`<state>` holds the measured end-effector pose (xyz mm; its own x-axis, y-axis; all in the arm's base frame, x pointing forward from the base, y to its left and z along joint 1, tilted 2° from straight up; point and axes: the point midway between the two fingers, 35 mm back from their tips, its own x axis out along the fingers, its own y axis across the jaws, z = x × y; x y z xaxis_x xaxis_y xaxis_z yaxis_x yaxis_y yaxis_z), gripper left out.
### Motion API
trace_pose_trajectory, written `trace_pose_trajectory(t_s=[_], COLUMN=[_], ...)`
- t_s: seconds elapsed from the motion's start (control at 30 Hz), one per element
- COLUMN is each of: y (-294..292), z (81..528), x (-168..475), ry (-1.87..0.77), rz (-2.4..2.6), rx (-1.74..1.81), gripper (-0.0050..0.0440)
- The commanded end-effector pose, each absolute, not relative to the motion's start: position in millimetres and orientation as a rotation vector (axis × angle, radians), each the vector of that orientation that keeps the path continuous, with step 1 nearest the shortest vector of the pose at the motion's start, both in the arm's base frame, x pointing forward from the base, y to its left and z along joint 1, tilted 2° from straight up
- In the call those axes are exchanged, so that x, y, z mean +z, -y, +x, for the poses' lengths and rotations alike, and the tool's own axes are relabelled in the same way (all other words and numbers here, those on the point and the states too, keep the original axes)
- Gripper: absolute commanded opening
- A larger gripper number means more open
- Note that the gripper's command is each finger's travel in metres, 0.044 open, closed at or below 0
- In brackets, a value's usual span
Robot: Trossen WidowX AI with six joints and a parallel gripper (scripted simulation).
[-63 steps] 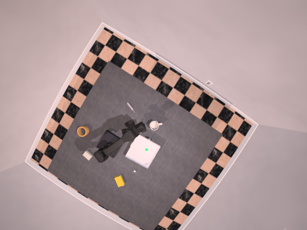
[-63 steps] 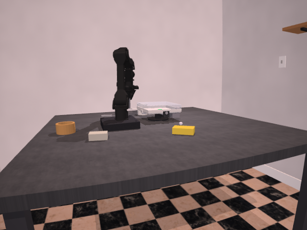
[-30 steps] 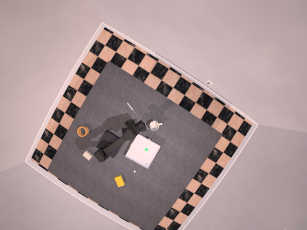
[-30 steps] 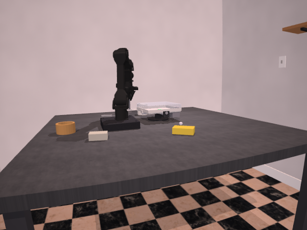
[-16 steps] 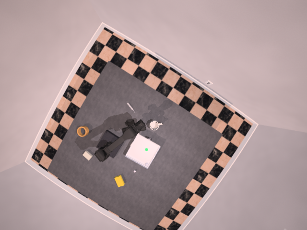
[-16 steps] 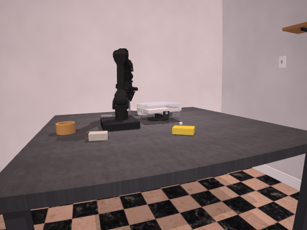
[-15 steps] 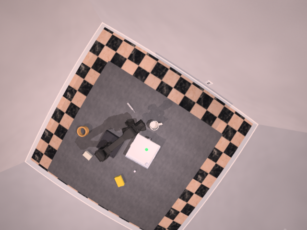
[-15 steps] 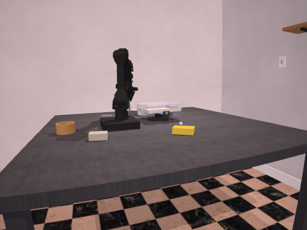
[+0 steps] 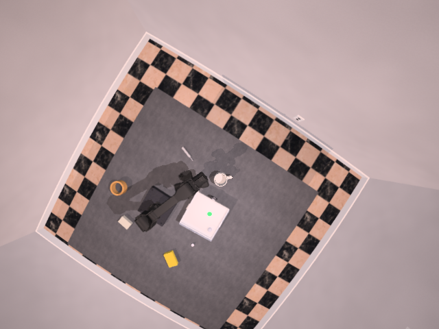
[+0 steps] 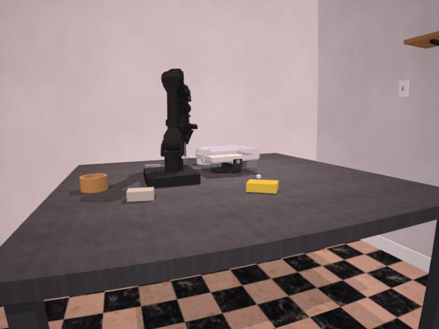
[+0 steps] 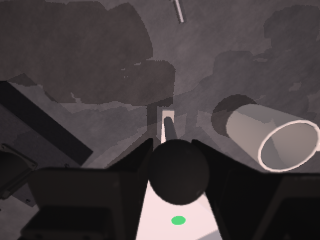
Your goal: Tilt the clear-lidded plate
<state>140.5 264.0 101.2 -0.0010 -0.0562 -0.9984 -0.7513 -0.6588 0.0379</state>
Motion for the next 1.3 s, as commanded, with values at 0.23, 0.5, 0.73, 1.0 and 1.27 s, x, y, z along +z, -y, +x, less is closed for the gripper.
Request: trace_pose_trajectory(t_s=[0.23,0.5,0.73,1.0,1.27], y=[-261.7,-261.1,-261.9,-263.1,-265.6], z=[141.7,142.0,141.1,141.4,144.0], x=[105.3,106.7,103.8,102.2,101.7], ry=[-0.826,-0.823,-0.821,-0.823,-0.827], rz=[-1.753,-1.747,-1.745,-1.749,-1.754], rx=[1.718,1.721,1.722,1.719,1.716], gripper=[0.0150,0.0150,0.0150,0.0150,0.0150])
